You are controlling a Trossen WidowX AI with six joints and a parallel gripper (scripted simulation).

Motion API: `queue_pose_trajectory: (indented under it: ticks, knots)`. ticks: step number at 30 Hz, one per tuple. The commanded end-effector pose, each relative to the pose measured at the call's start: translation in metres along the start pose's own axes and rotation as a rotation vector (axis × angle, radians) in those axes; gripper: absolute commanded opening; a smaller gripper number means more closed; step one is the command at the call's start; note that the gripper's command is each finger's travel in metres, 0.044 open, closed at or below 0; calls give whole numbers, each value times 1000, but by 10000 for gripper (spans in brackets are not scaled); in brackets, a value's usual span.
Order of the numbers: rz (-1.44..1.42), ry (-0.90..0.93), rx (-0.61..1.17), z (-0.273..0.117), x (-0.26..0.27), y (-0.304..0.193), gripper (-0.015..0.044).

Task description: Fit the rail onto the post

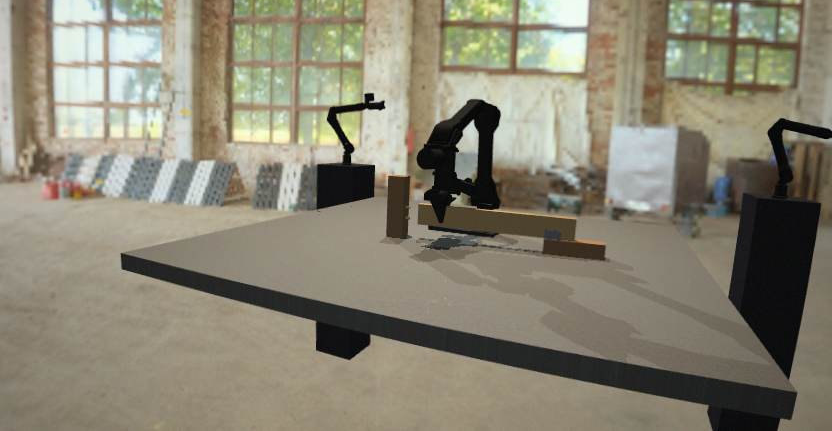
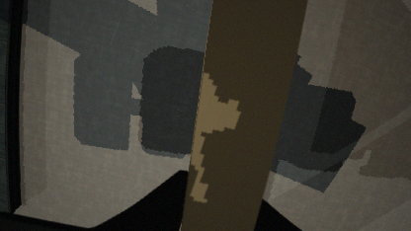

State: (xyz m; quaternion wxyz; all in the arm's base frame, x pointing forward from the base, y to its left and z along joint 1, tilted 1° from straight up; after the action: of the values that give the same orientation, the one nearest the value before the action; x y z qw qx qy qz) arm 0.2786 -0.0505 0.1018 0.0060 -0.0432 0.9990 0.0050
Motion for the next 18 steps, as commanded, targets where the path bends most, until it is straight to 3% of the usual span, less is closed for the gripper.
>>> queue_pose_trajectory:
  ticks: [1,18]
  knots:
    - [-1,-2,-3,1,0,1,0]
    - [-1,-2,-3,-1,0,-4,0]
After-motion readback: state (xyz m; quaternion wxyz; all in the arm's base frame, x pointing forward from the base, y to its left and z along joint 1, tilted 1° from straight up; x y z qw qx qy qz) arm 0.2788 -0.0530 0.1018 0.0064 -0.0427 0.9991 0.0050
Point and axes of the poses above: the point midway between the two fingers, 35 mm back from their tips, its own z axis out along the fingers, its own x axis across the jaws, y = z × x, the point moved 2 cm from there along -z, back along the fingers, and after that the axes turned 1 degree about z, right-handed, at the moved point
